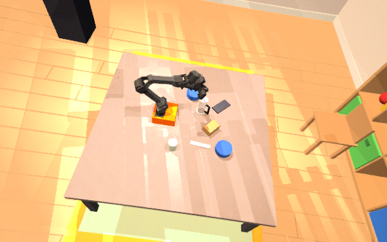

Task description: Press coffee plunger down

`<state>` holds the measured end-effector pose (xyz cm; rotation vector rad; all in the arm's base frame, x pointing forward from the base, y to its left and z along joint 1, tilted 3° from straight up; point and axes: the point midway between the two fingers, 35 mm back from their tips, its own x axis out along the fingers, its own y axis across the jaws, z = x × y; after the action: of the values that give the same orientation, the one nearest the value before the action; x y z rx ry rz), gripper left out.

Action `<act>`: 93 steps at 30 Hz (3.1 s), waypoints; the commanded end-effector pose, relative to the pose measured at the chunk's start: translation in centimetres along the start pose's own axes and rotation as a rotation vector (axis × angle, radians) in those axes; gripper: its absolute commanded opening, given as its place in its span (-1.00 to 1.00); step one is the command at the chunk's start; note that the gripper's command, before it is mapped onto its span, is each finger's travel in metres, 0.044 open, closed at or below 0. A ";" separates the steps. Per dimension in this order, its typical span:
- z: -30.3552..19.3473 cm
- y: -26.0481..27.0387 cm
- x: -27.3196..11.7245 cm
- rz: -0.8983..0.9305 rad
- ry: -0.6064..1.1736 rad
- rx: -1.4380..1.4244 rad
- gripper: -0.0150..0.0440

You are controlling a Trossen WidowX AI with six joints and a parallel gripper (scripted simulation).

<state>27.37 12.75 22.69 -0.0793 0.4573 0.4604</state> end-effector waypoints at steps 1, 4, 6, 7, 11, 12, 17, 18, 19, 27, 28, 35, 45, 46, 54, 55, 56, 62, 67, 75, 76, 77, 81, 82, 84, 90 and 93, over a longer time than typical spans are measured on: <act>0.1 -0.1 0.0 -0.004 -0.003 0.004 -0.09; 0.1 -0.1 0.0 -0.004 -0.003 0.004 -0.09; 0.1 -0.1 0.0 -0.004 -0.003 0.004 -0.09; 0.1 -0.1 0.0 -0.004 -0.003 0.004 -0.09; -0.1 -0.1 0.2 -0.004 -0.003 0.004 -0.09; -0.2 -0.1 0.3 -0.004 -0.003 0.004 -0.09; -0.8 -0.1 0.9 -0.004 -0.003 0.004 -0.09; -1.0 -0.1 1.0 -0.004 -0.003 0.004 -0.09; -1.1 -0.1 1.1 -0.004 -0.003 0.004 -0.09; -2.1 -0.1 2.0 -0.004 -0.003 0.004 -0.09; -2.2 -0.1 2.1 -0.004 -0.003 0.004 -0.09; -3.1 -0.1 2.8 -0.004 -0.004 0.004 -0.09; -4.4 -0.1 3.9 -0.004 -0.004 0.004 -0.09; -4.5 -0.1 4.0 -0.004 -0.004 0.004 -0.09; -5.5 0.0 4.8 -0.004 -0.004 0.004 -0.09; -5.7 0.0 4.9 -0.004 -0.004 0.004 -0.09; -5.8 0.0 5.0 -0.004 -0.004 0.004 -0.09; -6.5 0.0 5.7 -0.004 -0.004 0.004 -0.09; -6.9 0.0 6.3 -0.004 -0.004 0.004 -0.09; -6.8 0.1 7.3 -0.004 -0.005 0.004 -0.09; -6.8 0.1 7.3 -0.004 -0.005 0.004 -0.09; -6.7 0.1 7.4 -0.004 -0.005 0.004 -0.09; -6.5 0.1 7.6 -0.004 -0.005 0.004 -0.09; -6.5 0.1 7.7 -0.004 -0.005 0.004 -0.09; -6.4 0.1 7.7 -0.004 -0.005 0.004 -0.09; -6.1 0.1 7.9 -0.004 -0.006 0.004 -0.09; -6.0 0.1 8.0 -0.004 -0.006 0.004 -0.09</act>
<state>31.47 15.11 15.54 -0.0693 0.3922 0.4604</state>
